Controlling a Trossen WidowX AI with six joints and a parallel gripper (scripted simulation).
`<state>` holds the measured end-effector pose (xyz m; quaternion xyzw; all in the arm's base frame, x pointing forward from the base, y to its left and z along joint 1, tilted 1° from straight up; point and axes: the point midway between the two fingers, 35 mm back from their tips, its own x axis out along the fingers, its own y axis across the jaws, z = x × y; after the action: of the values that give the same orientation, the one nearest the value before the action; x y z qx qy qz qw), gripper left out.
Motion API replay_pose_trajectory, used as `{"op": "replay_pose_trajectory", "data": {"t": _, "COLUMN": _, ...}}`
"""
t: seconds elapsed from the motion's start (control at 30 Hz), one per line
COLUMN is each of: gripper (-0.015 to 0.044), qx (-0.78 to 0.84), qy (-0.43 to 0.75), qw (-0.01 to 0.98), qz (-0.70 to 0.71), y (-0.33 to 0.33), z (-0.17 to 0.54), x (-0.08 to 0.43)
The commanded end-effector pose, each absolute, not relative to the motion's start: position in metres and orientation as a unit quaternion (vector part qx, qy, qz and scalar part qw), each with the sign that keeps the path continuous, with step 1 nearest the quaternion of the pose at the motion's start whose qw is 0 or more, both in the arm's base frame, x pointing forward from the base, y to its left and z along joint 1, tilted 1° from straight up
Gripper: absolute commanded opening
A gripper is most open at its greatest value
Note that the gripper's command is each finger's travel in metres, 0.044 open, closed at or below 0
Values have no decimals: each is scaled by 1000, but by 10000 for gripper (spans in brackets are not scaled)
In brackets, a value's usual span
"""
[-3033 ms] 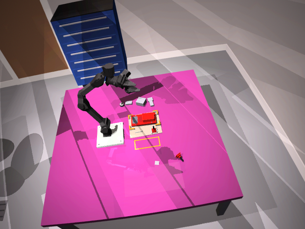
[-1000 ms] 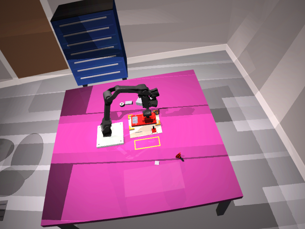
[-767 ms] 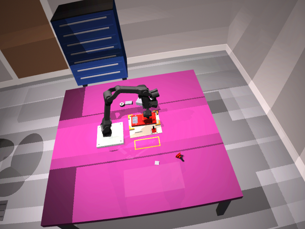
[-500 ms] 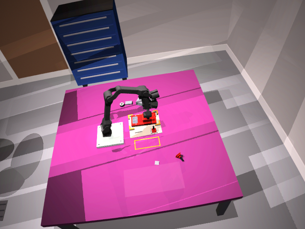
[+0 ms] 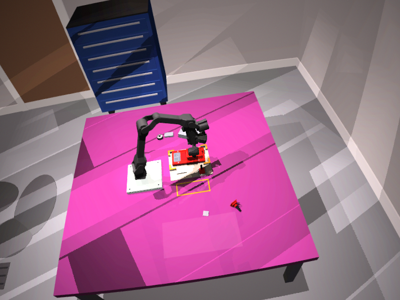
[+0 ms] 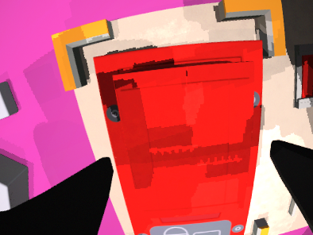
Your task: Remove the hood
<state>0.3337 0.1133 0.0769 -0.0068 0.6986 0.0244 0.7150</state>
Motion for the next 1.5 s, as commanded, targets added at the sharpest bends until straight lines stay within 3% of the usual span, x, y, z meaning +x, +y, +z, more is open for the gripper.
{"op": "replay_pose_trajectory", "data": {"t": 0.0, "gripper": 440, "qx": -5, "qy": 700, "qw": 714, "qz": 25, "y": 114, "z": 75, "x": 333}}
{"op": "replay_pose_trajectory", "data": {"t": 1.23, "gripper": 440, "qx": -5, "qy": 700, "qw": 714, "qz": 25, "y": 114, "z": 56, "x": 333}}
{"op": "replay_pose_trajectory", "data": {"t": 1.33, "gripper": 361, "qx": -7, "qy": 699, "qw": 715, "qz": 24, "y": 114, "z": 59, "x": 334}}
{"op": "replay_pose_trajectory", "data": {"t": 1.47, "gripper": 335, "qx": -7, "qy": 699, "qw": 715, "qz": 24, "y": 114, "z": 59, "x": 334}}
